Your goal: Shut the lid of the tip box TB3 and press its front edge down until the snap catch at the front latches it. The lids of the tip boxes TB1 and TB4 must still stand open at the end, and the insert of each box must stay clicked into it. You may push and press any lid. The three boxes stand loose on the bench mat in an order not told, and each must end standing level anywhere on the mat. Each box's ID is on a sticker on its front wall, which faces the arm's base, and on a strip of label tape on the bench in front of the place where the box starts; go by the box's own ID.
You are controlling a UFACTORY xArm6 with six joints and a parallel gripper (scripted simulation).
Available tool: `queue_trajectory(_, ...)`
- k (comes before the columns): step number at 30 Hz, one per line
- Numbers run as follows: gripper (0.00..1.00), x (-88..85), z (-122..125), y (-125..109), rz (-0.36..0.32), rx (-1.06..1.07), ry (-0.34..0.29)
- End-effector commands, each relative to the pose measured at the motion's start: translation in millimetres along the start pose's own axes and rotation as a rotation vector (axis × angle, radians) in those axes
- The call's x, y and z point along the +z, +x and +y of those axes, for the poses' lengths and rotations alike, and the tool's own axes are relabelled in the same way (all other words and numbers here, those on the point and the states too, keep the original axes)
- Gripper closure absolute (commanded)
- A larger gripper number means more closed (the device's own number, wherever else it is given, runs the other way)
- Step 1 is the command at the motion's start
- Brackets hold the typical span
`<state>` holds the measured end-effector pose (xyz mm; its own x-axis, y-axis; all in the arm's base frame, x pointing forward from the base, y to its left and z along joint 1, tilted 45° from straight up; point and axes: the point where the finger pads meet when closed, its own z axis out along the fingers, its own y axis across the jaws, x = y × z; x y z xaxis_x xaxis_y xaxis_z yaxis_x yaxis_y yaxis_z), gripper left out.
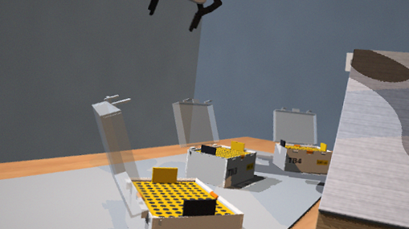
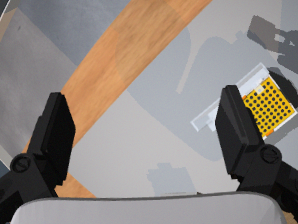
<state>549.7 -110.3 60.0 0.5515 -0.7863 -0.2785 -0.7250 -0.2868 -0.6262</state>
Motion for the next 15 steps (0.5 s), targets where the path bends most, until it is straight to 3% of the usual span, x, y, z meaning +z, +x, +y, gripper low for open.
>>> queue_trajectory(1,0.0,-5.6,25.1,5.5,0.024,0.025,-0.031)
queue_trajectory(8,0.0,-8.7,44.5,8.5,0.024,0.025,-0.031)
queue_trajectory(11,0.0,-11.5,59.3,9.1,0.065,0.078,-0.1)
queue_trajectory(15,0.0,-15.2,78.8,10.1,0.065,0.078,-0.1)
